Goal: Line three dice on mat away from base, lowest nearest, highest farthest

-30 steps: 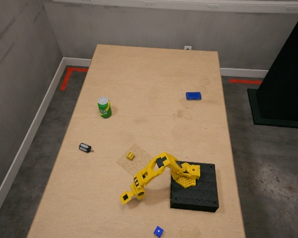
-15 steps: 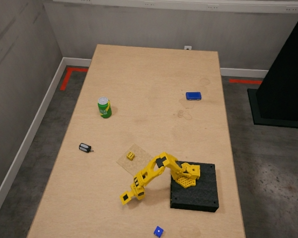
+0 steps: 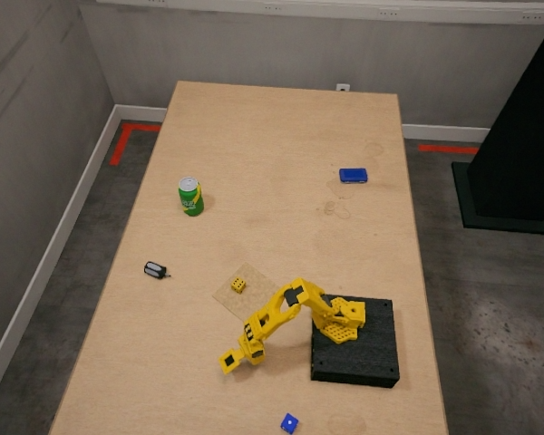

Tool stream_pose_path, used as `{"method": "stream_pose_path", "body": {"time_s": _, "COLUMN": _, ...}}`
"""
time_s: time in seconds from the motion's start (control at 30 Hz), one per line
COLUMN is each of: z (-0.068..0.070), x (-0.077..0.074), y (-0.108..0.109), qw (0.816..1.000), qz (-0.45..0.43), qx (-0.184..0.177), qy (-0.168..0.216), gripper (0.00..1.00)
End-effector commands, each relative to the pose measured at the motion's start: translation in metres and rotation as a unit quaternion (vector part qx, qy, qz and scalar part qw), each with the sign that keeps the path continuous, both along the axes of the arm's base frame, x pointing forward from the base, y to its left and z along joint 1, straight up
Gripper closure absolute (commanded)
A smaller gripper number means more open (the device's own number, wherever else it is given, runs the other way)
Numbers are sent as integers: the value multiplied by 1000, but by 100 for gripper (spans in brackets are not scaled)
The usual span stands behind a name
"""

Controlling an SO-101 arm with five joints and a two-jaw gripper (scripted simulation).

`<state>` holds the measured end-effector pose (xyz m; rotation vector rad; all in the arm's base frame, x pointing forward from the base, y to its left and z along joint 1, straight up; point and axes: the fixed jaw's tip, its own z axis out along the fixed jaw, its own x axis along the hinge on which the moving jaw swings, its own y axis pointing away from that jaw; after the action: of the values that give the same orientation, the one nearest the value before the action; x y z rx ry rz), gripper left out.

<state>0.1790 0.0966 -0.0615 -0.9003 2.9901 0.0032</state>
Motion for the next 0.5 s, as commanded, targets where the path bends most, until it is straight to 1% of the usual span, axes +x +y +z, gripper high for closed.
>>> {"method": "stream_pose_path", "body": {"time_s": 0.0, "z": -4, "x": -2, "y": -4, "qw": 1000, "qz": 1, "qx": -3, "qy": 7, "gripper": 74}}
{"method": "stream_pose_path", "body": {"time_s": 0.27, "z": -4, "x": 0, "y": -7, "qw": 1000, "qz": 1, "qx": -3, "qy": 7, "gripper": 80}}
{"method": "stream_pose_path", "body": {"time_s": 0.47, "z": -4, "x": 0, "y": -8, "qw": 1000, "qz": 1, "qx": -3, "qy": 7, "gripper": 82}}
